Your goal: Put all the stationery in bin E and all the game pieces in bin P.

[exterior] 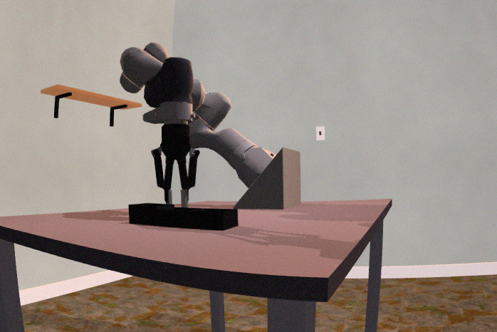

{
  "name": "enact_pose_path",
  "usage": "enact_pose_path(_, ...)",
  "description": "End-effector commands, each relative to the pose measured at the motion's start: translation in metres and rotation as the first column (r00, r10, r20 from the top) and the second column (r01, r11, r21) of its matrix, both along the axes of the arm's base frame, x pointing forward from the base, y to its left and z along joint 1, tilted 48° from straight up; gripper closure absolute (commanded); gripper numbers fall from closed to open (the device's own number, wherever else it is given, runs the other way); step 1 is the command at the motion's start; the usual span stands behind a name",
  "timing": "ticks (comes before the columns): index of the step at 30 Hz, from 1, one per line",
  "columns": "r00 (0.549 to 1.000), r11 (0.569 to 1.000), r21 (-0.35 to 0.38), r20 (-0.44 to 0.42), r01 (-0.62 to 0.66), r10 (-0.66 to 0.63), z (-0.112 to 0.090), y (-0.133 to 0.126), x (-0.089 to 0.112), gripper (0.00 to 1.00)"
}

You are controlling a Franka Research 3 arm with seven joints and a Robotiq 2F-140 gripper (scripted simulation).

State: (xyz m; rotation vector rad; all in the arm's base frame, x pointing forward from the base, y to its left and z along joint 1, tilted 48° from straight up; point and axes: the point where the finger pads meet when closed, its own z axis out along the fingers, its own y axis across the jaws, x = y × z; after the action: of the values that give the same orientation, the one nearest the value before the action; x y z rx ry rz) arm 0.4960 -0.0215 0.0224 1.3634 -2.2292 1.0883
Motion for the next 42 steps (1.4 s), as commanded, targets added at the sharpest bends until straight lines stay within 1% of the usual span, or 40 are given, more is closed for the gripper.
enact_pose_path(1,1.000,1.000,0.011,0.019,0.001,-0.001,-0.002,0.002,0.006,0.75)
enact_pose_path(14,1.000,1.000,0.011,0.019,0.001,-0.001,-0.009,-0.008,0.008,0.75)
enact_pose_path(31,1.000,1.000,0.011,0.019,0.001,-0.001,-0.009,-0.008,0.006,0.75)
enact_pose_path(32,1.000,1.000,0.011,0.019,0.001,-0.001,-0.009,-0.008,0.006,0.87)
enact_pose_path(42,1.000,1.000,0.011,0.019,0.001,-0.001,-0.009,-0.008,0.006,0.87)
